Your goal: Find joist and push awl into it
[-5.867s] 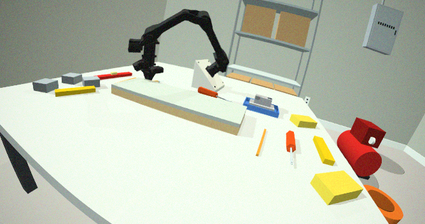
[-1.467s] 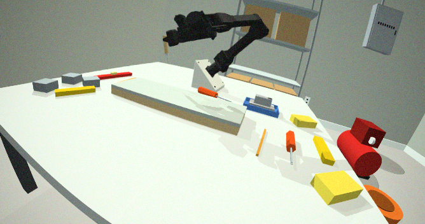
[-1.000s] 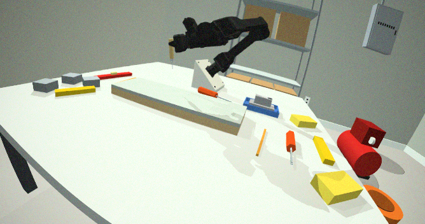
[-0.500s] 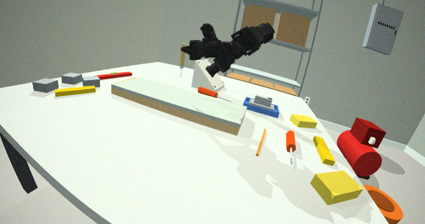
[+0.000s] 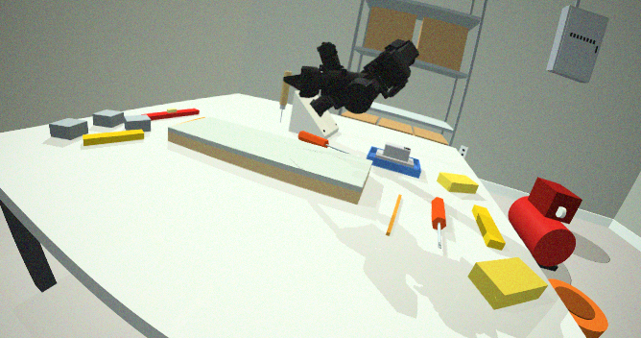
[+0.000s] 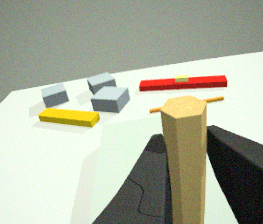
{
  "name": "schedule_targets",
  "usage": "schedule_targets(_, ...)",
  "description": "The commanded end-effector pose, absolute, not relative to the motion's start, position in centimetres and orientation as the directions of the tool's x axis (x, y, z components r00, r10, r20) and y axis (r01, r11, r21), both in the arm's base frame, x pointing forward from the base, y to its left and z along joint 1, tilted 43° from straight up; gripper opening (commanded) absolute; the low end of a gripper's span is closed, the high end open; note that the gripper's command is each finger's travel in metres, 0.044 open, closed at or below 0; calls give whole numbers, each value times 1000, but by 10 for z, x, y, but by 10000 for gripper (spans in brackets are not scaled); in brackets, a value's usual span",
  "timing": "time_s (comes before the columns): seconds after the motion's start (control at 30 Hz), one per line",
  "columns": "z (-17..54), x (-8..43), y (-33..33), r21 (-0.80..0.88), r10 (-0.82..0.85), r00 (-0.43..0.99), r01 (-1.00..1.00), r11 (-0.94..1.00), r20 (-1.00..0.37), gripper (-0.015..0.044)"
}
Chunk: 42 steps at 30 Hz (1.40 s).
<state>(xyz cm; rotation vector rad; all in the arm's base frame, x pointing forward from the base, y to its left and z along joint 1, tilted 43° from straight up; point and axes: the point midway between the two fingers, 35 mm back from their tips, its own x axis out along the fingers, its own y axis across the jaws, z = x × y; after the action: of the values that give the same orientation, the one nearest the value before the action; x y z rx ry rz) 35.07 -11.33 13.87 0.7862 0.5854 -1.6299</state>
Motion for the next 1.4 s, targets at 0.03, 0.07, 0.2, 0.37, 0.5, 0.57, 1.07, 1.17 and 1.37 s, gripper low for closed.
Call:
schedule_targets(0.03,136,352,-110,44,-648,-100,978,-203,-755,0)
schedule_targets(0.07,135,353,-109,44,-648,-100,978,-203,-755,0)
schedule_targets(0.2,131,354,-106,44,-648,-100,978,-203,-755,0)
schedule_targets(0.37,126,355,-101,44,-648,-100,978,-203,-755,0)
schedule_targets(0.5,122,356,-97,44,-647,-100,978,-203,-756,0)
schedule_targets(0.57,120,356,-96,44,-647,-100,978,-203,-756,0)
schedule_targets(1.07,106,359,-83,44,-647,-100,978,-203,-756,0)
schedule_targets(1.17,103,360,-80,43,-647,-100,978,-203,-756,0)
schedule_targets(1.37,96,361,-74,43,-646,-100,978,-203,-756,0)
